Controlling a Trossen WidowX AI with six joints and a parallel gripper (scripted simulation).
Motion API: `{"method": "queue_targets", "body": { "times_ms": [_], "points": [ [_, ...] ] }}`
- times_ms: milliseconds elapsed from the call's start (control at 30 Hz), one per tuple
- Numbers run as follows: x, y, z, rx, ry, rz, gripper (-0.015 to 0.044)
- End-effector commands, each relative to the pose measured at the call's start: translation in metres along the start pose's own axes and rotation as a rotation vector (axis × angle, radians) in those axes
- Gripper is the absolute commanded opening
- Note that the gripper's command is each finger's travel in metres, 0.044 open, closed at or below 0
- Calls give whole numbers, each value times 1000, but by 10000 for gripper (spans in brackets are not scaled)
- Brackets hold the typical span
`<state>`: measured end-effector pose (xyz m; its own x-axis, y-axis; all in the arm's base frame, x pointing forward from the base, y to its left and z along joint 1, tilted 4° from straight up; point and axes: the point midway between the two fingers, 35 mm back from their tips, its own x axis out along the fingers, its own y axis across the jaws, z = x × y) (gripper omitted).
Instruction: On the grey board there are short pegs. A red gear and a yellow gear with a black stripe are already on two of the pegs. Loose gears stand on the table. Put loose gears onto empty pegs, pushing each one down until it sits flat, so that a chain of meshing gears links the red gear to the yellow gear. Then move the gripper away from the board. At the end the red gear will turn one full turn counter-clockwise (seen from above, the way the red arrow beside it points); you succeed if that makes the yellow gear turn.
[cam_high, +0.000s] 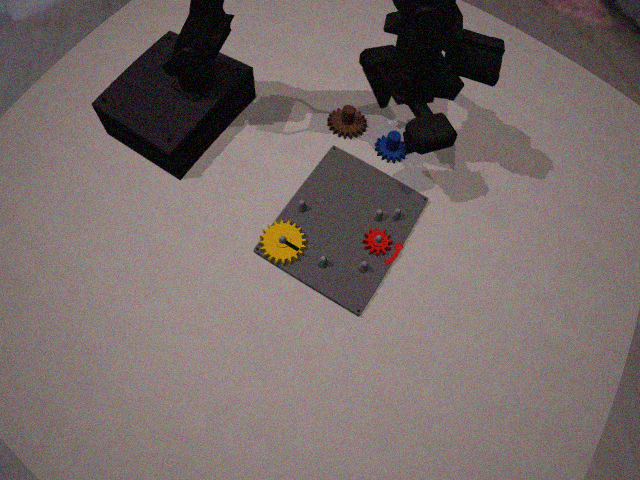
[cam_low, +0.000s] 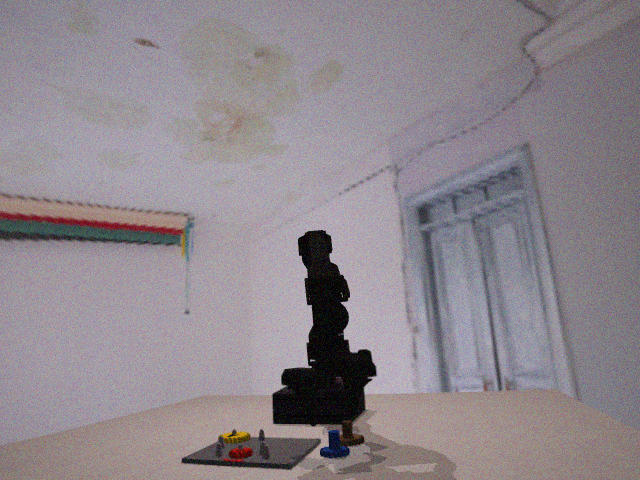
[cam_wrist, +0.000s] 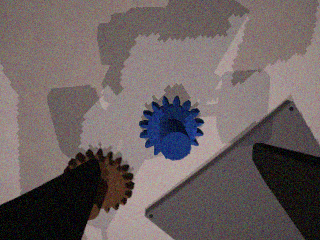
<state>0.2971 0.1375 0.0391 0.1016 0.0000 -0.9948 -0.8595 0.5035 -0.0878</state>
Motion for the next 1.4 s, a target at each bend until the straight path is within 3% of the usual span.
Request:
{"method": "queue_targets", "body": {
  "times_ms": [0,667,1133,1367],
  "points": [
    [5,0,0,-6,1,-3,440],
    [30,-1,0,-6,1,-3,440],
    [30,-1,0,-6,1,-3,72],
    [30,-1,0,-6,1,-3,26]
  ]
}}
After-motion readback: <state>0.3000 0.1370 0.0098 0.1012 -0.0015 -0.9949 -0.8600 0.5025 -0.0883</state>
